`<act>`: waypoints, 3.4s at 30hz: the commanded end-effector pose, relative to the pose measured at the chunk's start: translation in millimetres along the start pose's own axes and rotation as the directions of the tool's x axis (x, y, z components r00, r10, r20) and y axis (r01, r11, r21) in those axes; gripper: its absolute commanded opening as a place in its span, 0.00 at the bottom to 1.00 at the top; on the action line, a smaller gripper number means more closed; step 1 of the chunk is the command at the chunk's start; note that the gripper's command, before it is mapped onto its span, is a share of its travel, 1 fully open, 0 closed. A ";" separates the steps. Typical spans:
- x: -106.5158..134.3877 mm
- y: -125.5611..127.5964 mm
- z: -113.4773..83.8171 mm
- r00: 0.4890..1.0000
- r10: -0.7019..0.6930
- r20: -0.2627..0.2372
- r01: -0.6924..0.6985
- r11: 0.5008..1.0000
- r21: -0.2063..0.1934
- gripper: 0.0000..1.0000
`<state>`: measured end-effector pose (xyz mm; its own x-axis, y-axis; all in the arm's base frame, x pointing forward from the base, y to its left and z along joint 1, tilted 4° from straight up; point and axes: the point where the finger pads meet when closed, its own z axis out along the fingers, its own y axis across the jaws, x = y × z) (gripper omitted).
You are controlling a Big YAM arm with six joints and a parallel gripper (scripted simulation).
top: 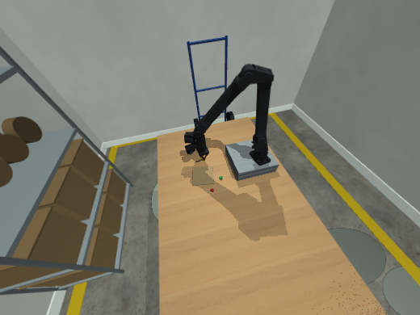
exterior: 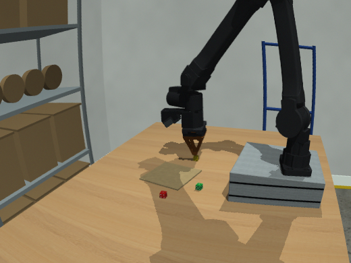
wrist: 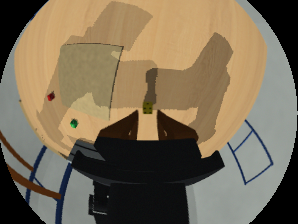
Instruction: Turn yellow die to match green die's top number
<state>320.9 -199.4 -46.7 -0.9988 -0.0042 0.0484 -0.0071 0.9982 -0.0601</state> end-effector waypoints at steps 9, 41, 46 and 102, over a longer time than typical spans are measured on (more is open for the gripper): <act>-3.1 -5.1 0.2 1.000 -0.007 0.012 0.007 1.000 0.007 0.29; -1.2 -4.7 -1.8 1.000 -0.007 0.016 0.007 1.000 0.010 0.29; -1.1 -5.0 -3.3 1.000 -0.006 0.018 0.006 1.000 0.011 0.29; -3.1 -6.8 -9.7 0.999 -0.005 0.034 0.005 1.000 0.021 0.29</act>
<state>317.9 -198.4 -48.2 -0.9986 -0.0043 0.0521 -0.0074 0.9983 -0.0580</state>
